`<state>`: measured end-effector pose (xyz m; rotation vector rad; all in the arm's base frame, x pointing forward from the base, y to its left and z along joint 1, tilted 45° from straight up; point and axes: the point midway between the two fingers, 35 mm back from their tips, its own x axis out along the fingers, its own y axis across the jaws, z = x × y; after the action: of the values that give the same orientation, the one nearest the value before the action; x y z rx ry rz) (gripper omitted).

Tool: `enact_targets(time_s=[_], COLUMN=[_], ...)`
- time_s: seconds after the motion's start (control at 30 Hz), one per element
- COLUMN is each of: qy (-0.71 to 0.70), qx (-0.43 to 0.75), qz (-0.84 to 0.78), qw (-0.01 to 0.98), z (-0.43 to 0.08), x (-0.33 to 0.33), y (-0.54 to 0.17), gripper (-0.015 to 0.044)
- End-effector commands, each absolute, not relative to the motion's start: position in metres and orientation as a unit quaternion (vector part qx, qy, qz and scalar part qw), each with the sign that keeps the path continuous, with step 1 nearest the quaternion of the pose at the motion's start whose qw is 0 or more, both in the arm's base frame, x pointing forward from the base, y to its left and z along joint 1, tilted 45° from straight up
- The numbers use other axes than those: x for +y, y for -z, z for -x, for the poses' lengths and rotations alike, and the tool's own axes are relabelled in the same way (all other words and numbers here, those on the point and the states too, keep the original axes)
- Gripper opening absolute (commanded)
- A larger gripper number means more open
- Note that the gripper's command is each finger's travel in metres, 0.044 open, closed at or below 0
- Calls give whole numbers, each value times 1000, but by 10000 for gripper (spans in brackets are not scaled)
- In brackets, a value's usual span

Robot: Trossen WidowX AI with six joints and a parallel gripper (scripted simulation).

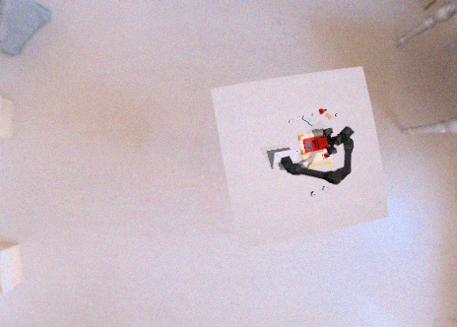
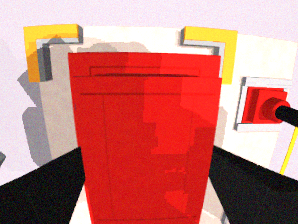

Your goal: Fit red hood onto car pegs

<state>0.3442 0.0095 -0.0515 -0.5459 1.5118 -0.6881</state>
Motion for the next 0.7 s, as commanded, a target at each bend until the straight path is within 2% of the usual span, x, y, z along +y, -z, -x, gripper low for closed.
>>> enact_targets(time_s=[0.0, 0.67], qy=[303, 302], qx=[662, 658], qz=[235, 239], qw=[644, 647], z=[-345, -345], x=[11, 10], y=[50, 52], gripper=[0, 0])
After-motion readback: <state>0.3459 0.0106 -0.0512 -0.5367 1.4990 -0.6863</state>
